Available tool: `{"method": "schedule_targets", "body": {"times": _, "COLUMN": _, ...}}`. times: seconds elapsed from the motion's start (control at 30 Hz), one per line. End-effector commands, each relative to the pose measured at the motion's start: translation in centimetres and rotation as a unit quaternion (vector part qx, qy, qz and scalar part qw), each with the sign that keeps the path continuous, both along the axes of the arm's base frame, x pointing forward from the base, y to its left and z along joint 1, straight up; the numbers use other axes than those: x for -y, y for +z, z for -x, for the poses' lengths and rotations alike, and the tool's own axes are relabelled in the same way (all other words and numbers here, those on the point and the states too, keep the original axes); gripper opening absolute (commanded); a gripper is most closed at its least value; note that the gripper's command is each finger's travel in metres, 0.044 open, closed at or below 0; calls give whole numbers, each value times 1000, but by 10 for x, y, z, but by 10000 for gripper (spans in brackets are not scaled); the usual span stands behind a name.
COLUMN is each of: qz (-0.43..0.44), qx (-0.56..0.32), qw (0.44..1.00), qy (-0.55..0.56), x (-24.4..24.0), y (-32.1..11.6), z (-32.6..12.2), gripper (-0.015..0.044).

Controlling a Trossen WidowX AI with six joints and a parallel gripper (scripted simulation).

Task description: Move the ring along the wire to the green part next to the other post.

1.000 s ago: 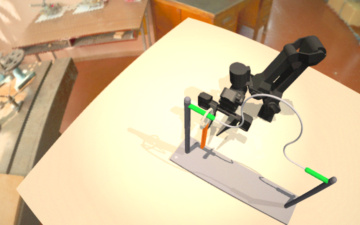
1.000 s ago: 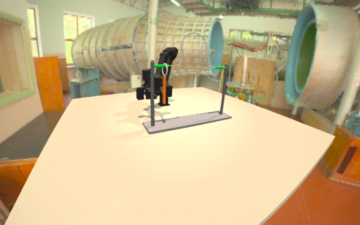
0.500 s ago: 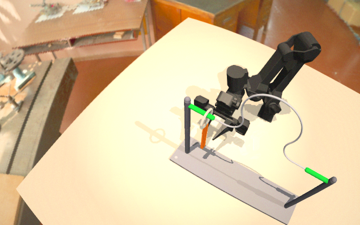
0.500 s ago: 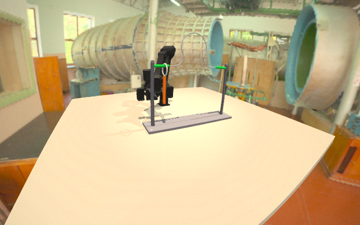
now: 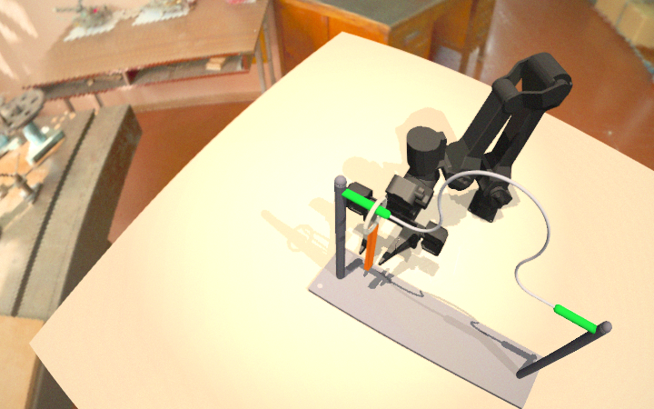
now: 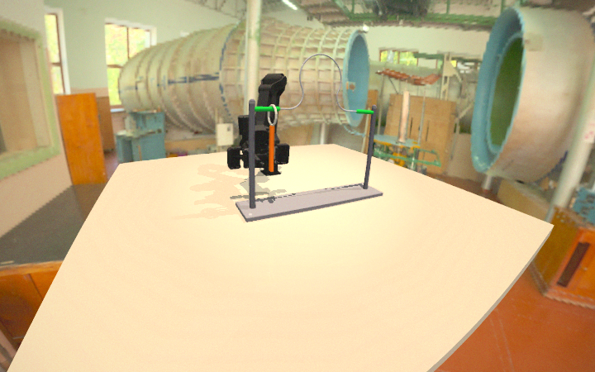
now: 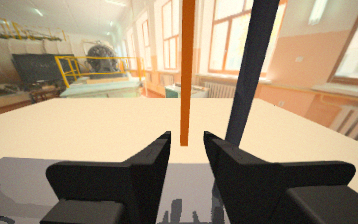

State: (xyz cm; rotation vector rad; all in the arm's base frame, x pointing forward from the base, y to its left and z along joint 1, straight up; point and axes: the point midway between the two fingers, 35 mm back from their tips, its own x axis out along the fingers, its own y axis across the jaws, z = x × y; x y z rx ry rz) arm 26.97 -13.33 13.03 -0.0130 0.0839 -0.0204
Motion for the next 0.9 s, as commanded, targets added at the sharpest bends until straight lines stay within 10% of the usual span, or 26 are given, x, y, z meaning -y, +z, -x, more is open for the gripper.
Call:
{"method": "schedule_targets", "body": {"times": 0.0, "qz": 0, "qx": 3, "qw": 1000, "qy": -2, "x": 1, "y": 2, "z": -8, "gripper": 160}}
{"method": "schedule_targets", "body": {"times": 0.87, "qz": -1, "qx": 6, "qw": 1000, "qy": -2, "x": -3, "y": -2, "z": -36, "gripper": 160}}
